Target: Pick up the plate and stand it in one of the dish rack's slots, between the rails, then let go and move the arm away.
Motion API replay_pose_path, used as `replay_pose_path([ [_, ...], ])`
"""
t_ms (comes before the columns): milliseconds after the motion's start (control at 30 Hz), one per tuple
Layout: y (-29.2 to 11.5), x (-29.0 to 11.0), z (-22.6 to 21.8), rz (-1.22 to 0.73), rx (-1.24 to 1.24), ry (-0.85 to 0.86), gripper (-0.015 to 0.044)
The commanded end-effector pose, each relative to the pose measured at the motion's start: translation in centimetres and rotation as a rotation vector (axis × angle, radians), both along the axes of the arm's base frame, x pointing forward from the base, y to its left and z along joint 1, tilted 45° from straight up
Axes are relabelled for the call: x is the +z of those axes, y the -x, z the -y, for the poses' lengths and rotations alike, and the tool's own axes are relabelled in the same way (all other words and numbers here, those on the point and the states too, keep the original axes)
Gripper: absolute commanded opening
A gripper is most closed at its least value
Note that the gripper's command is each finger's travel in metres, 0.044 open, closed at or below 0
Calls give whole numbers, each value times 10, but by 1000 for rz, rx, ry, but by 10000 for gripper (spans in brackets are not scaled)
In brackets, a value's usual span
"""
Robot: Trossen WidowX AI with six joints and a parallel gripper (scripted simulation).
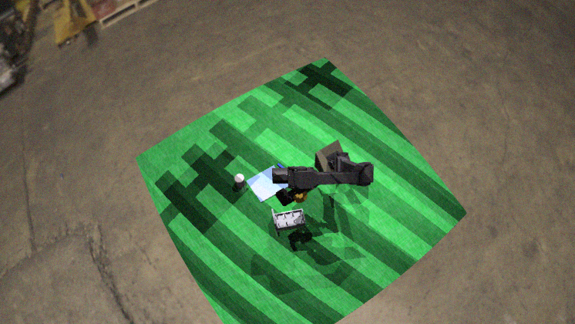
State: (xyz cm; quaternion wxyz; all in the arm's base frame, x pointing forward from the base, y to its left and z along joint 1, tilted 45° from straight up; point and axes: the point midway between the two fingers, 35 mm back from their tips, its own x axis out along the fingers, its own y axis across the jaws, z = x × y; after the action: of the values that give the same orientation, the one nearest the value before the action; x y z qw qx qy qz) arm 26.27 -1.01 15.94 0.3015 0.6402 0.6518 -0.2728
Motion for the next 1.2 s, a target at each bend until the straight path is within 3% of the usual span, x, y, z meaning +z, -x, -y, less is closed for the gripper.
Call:
replay_pose_path([
  [0, 12, 8, -12, -107, -120, -6, 0],
  [267, 32, 19, -30, -276, -308, -7, 0],
  [567, 33, 17, -31, -273, -300, 9, 0],
  [1167, 40, -39, -41, -35, -14, 422, 0],
])
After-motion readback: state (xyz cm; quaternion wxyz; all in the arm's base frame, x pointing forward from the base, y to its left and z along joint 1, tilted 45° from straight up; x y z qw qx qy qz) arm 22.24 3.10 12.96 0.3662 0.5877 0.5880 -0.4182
